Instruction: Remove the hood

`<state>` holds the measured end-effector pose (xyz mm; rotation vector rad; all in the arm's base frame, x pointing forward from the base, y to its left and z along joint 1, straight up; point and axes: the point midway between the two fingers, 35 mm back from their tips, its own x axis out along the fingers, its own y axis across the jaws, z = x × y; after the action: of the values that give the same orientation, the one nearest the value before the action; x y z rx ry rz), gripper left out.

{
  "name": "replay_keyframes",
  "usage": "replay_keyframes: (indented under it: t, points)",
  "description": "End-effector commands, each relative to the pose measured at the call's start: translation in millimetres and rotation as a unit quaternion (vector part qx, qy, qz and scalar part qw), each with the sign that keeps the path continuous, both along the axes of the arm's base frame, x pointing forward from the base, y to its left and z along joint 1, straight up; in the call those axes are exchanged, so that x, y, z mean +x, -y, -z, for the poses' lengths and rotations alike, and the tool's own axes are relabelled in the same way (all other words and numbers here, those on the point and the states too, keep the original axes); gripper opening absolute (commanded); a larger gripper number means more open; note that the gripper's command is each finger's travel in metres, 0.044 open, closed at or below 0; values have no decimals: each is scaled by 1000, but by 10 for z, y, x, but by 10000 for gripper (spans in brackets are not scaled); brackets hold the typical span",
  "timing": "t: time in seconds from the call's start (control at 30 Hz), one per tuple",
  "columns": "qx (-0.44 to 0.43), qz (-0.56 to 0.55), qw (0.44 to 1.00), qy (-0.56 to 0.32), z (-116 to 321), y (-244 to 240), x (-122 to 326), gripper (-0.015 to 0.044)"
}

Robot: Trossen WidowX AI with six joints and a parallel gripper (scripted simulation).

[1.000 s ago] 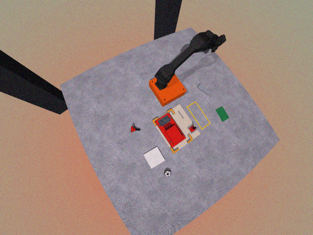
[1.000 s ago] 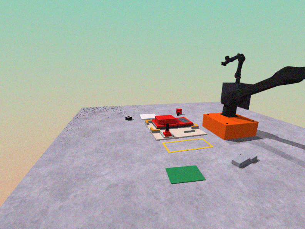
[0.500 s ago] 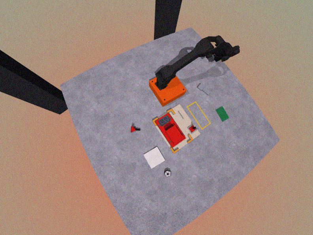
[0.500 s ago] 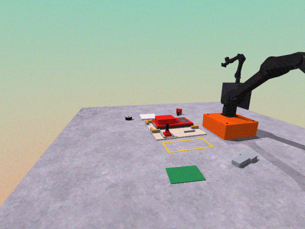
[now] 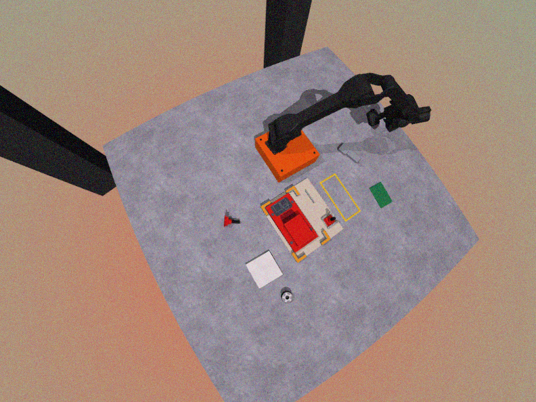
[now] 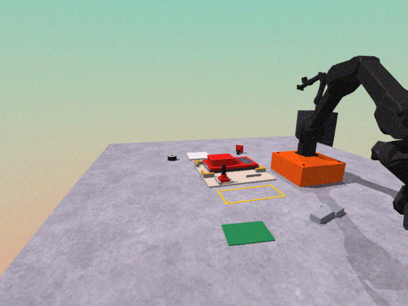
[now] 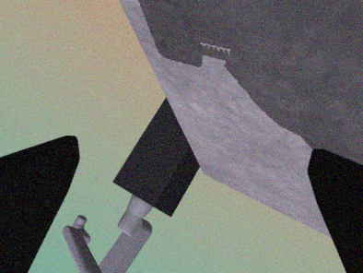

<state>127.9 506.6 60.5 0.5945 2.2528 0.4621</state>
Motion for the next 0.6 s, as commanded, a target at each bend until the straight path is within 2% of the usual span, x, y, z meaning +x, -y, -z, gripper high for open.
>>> replay_keyframes:
  t: [0.0,0.57]
  points:
    - [4,20,999,39,9,202,375,440]
    - [-5,88,973,215,-36,1489,1853,440]
